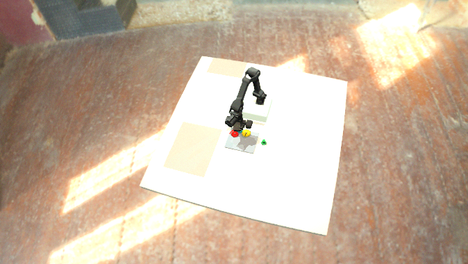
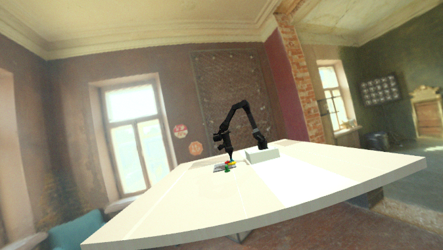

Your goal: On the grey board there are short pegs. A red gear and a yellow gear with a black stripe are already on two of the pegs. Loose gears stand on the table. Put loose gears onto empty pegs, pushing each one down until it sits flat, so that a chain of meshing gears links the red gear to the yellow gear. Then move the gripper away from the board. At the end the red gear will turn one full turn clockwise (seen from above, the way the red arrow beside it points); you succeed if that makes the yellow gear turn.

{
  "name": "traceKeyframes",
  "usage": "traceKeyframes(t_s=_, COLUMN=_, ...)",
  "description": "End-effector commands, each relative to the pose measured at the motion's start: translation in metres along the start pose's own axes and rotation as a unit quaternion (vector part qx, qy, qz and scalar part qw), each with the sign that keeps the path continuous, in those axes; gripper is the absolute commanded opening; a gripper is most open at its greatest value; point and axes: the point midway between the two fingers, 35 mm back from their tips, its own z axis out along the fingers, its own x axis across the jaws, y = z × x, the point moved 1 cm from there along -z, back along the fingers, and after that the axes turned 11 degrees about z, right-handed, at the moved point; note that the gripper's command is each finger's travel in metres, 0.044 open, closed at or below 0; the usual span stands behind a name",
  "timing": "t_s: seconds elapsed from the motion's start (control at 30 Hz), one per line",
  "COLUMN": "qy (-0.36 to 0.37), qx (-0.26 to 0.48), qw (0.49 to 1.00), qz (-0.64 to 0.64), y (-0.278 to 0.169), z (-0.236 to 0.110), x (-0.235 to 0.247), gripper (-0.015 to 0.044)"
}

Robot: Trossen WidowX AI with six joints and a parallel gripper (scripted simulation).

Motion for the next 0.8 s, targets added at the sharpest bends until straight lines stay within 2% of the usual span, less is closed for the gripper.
traceKeyframes(t_s=0.0, qy=-0.001, qx=0.0, qw=0.999, qz=-0.046, y=0.0003, z=0.0012, x=0.0002, gripper=0.0)
traceKeyframes(t_s=0.43, qy=-0.001, qx=0.001, qw=0.978, qz=-0.207, y=0.0, z=0.0034, x=-0.0007, gripper=0.0)
traceKeyframes(t_s=0.77, qy=-0.001, qx=0.0, qw=0.991, qz=-0.134, y=0.0002, z=0.0046, x=0.0003, gripper=0.0)
